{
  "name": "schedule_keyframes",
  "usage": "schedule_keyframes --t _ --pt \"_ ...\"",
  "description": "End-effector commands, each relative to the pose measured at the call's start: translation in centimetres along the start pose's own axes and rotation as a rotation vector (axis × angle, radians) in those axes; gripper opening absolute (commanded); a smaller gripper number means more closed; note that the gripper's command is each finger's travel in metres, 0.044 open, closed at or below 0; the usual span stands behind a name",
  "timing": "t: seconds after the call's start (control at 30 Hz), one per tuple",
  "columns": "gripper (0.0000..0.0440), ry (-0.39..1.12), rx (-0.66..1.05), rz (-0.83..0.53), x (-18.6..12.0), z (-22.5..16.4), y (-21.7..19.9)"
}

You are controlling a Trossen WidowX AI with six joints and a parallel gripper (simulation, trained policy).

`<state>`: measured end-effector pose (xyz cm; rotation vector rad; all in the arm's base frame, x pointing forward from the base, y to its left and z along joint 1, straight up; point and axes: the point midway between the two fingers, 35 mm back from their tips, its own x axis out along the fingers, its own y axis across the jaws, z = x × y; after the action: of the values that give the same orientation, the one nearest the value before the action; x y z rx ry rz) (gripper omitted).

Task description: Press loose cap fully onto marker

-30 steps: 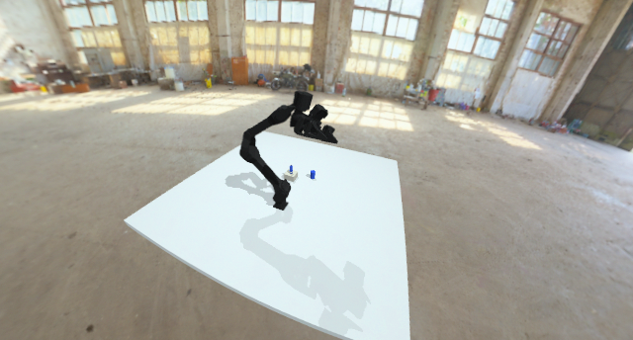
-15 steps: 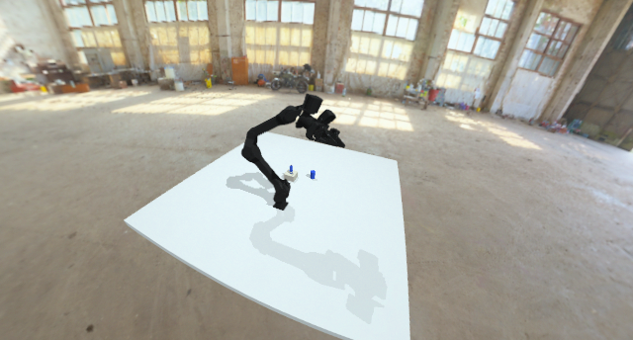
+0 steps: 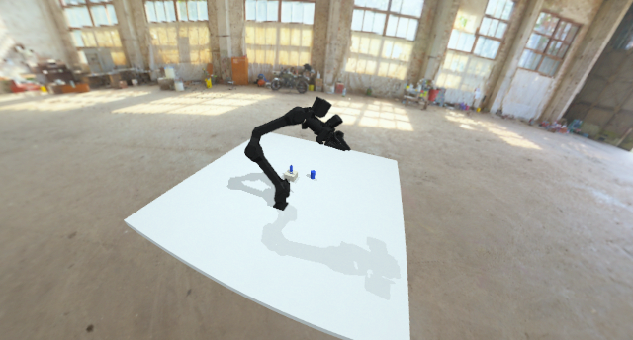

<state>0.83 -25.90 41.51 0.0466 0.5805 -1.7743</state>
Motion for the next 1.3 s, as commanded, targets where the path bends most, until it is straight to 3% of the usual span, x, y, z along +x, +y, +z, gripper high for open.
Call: schedule_keyframes --t 0.0,1.27 --pt "0.0315 0.017 -0.002 0.032 0.4 -0.2 1.2" --pt "0.0318 0.199 -0.013 0.270 2.1 -2.6 13.1"
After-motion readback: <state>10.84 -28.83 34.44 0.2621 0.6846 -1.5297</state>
